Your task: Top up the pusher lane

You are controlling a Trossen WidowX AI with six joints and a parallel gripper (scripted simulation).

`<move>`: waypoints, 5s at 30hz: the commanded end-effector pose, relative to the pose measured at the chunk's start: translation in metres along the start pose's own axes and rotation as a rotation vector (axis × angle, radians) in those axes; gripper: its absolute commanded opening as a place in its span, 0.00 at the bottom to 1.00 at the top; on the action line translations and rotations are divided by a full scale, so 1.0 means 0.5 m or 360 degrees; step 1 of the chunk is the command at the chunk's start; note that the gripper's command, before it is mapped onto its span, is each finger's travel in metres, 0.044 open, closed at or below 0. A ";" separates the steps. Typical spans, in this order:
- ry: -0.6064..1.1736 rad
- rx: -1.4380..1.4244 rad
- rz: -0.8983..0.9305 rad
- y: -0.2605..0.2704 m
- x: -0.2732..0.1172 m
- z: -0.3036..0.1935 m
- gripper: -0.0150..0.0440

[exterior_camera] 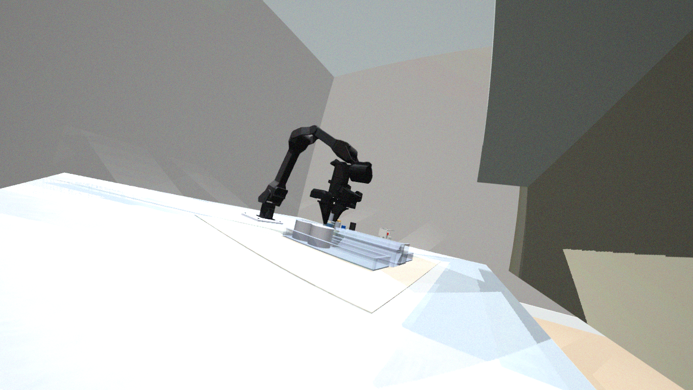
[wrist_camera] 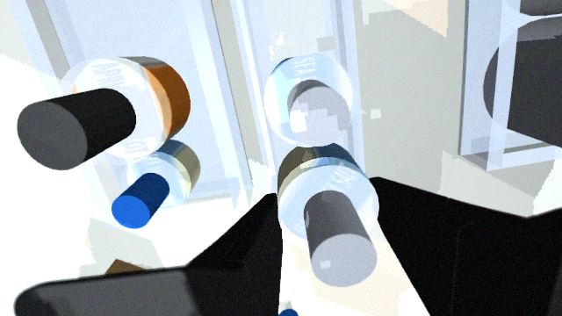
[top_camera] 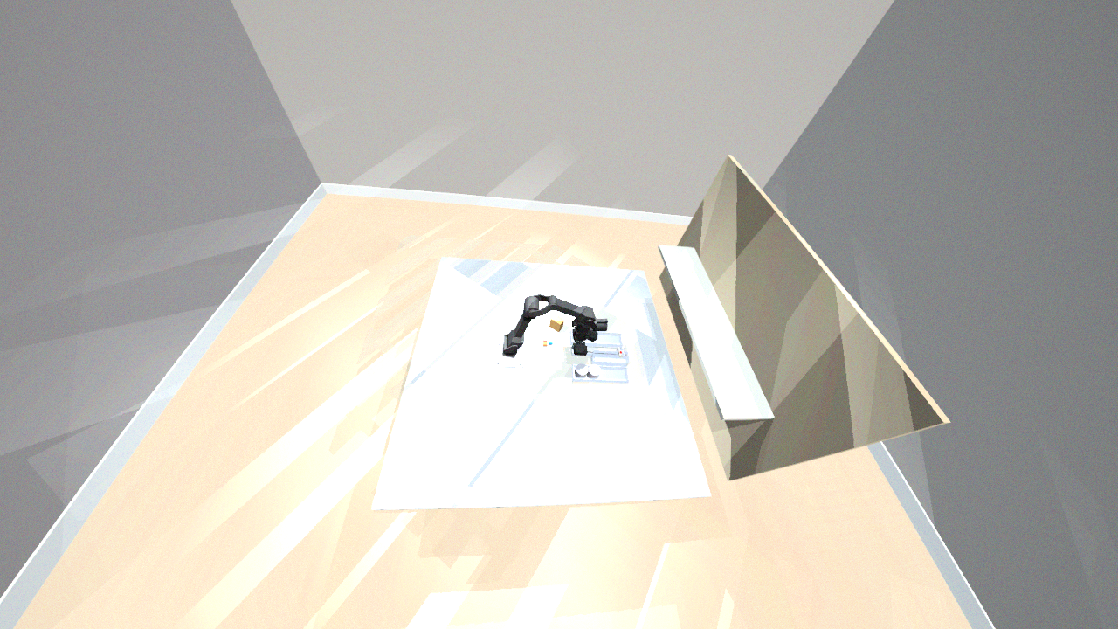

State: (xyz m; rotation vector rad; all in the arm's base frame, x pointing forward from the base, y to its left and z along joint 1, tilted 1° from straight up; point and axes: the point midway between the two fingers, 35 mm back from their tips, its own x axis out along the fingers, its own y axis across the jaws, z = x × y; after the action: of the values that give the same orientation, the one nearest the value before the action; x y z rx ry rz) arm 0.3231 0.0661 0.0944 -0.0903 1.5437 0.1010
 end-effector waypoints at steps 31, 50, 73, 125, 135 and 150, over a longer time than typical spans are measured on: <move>-0.0043 -0.0004 -0.0001 -0.001 -0.007 0.030 0.25; -0.0043 -0.0004 -0.0001 -0.001 -0.007 0.031 0.25; -0.0043 -0.0004 -0.0001 -0.001 -0.004 0.036 0.25; -0.0043 -0.0004 -0.0001 -0.001 0.034 0.033 0.25; -0.0043 -0.0004 -0.0001 -0.001 0.041 0.031 0.25; -0.0043 -0.0004 -0.0001 -0.001 0.042 0.030 0.25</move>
State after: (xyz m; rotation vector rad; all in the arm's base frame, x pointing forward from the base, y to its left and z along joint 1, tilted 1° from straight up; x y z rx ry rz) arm 0.3358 0.0674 0.0747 -0.0879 1.5278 0.1019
